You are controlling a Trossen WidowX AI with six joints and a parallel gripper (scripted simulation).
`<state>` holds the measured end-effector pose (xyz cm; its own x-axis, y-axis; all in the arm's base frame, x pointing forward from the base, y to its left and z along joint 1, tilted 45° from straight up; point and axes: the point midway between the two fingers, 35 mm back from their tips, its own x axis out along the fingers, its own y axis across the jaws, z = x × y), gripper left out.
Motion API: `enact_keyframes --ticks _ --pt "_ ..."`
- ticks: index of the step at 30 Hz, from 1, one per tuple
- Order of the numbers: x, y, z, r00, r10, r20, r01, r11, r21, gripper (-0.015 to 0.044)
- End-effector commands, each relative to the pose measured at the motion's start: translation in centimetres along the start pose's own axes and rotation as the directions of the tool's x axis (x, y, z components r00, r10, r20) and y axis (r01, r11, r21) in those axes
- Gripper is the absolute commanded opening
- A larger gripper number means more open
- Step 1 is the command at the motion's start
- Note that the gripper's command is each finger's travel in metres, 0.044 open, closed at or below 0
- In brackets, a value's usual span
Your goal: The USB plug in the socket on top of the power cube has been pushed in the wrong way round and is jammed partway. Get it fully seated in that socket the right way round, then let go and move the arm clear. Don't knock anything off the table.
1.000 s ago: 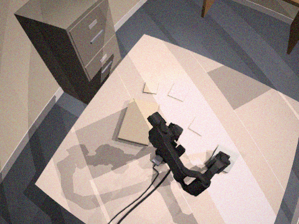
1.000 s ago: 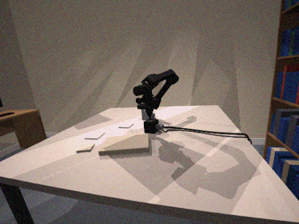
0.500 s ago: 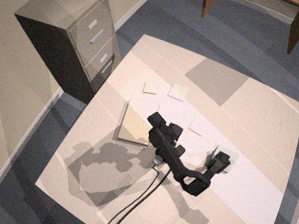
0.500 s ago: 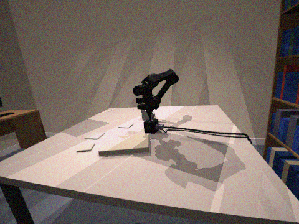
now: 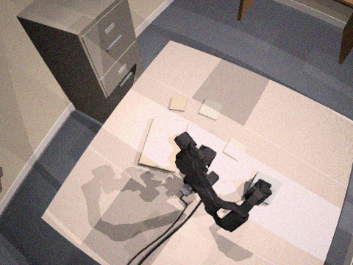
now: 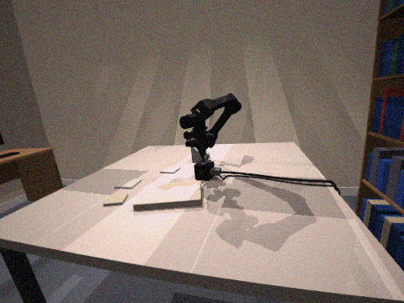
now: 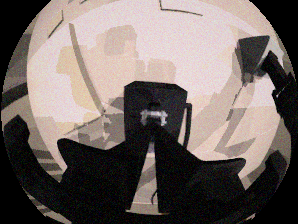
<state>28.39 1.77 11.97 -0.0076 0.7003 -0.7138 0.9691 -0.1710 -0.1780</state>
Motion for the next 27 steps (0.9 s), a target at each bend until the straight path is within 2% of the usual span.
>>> enact_keyframes --ticks 1,27 --pt "-0.3 0.1 0.0 1.0 0.003 0.003 -0.003 1.0 -0.004 0.0" --pt "-2.1 0.1 0.1 1.0 0.003 0.004 -0.003 1.0 -0.004 0.0"
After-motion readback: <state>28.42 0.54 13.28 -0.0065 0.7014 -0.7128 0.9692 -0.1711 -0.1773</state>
